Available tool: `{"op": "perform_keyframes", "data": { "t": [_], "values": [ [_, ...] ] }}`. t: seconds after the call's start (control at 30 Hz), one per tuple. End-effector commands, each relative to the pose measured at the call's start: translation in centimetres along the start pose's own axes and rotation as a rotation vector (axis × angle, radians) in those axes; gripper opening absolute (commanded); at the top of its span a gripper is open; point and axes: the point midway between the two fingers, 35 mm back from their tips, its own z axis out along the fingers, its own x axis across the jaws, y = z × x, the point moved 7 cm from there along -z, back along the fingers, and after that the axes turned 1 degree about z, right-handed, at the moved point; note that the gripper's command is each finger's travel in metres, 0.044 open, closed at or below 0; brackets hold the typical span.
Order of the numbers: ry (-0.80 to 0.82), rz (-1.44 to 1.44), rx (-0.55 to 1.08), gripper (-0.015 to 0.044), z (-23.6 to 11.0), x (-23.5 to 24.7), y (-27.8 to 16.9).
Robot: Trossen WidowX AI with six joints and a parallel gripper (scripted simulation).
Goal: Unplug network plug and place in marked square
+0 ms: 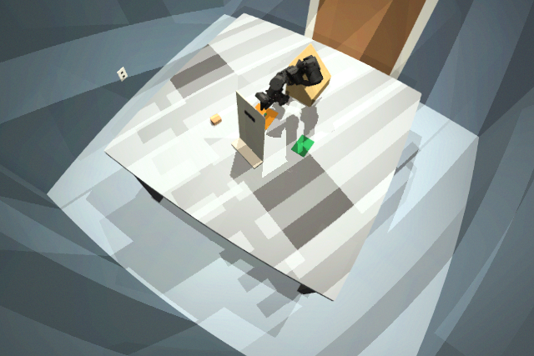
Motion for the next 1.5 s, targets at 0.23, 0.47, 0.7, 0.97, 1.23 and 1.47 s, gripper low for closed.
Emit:
{"op": "perform_keyframes", "data": {
  "t": [0.23, 0.47, 0.7, 0.97, 1.23, 1.47],
  "values": [
    [0.005, -0.003, 0.002, 0.0156, -0.4, -0.4, -0.1],
    [0.006, -0.004, 0.005, 0.0156, -0.7, -0.7, -0.2],
    [0.007, -0.005, 0.007, 0.0156, -0.9, -1.0, -0.2],
    [0.008, -0.006, 0.008, 0.0156, -1.2, -1.3, -0.3],
    [0.009, -0.006, 0.01, 0.0156, -1.6, -1.7, -0.3],
    [0.009, -0.007, 0.011, 0.0156, -1.9, -2.0, -0.4]
  ]
}}
